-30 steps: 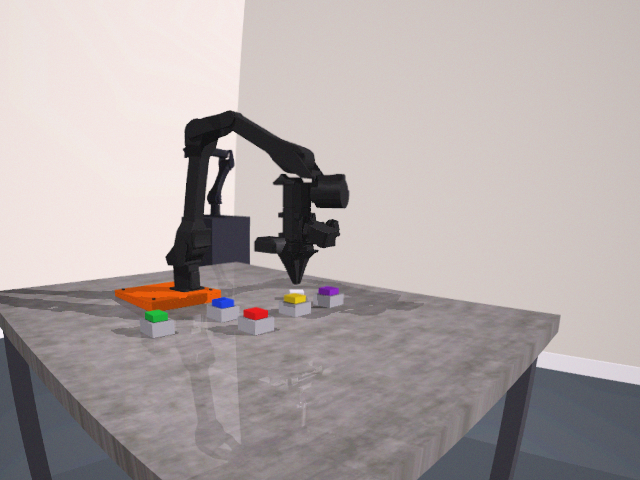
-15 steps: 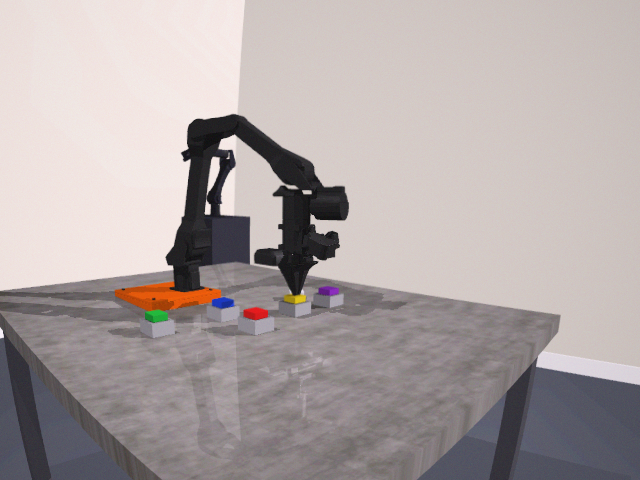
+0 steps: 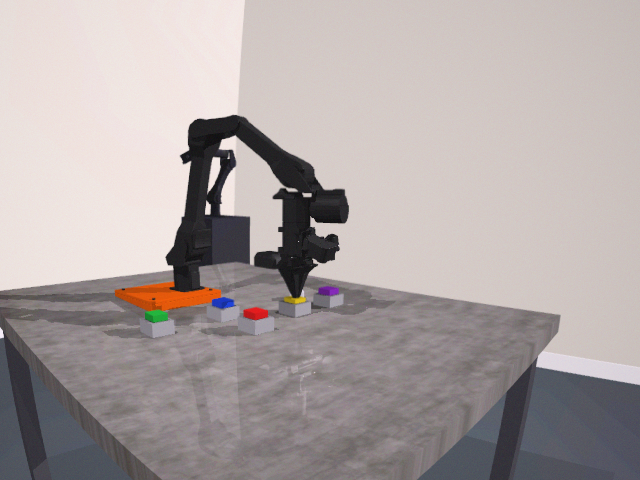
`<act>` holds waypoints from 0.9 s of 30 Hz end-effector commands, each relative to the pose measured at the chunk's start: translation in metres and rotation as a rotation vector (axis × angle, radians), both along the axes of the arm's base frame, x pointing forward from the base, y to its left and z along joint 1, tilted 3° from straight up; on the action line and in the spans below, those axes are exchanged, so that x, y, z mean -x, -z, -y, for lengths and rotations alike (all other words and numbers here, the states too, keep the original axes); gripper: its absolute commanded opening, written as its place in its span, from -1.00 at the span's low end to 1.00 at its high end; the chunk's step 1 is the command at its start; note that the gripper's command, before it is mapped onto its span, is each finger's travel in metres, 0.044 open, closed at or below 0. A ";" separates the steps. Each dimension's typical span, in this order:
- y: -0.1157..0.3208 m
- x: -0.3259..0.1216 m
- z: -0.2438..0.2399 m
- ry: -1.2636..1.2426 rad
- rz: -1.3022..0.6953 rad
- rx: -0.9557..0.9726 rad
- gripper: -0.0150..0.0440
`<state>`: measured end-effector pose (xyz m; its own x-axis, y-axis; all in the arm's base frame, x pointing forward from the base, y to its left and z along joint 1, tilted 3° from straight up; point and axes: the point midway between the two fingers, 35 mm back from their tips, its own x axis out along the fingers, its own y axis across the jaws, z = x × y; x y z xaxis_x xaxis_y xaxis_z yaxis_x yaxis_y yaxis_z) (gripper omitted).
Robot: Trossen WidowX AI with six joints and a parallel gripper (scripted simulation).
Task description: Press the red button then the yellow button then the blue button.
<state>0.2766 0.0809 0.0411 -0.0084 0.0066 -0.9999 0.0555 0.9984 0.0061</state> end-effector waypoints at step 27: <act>-0.084 0.000 0.001 0.003 -0.012 0.001 -0.42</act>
<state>0.2736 0.0794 0.0899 -0.0466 -0.0044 -0.9989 0.0575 0.9983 -0.0071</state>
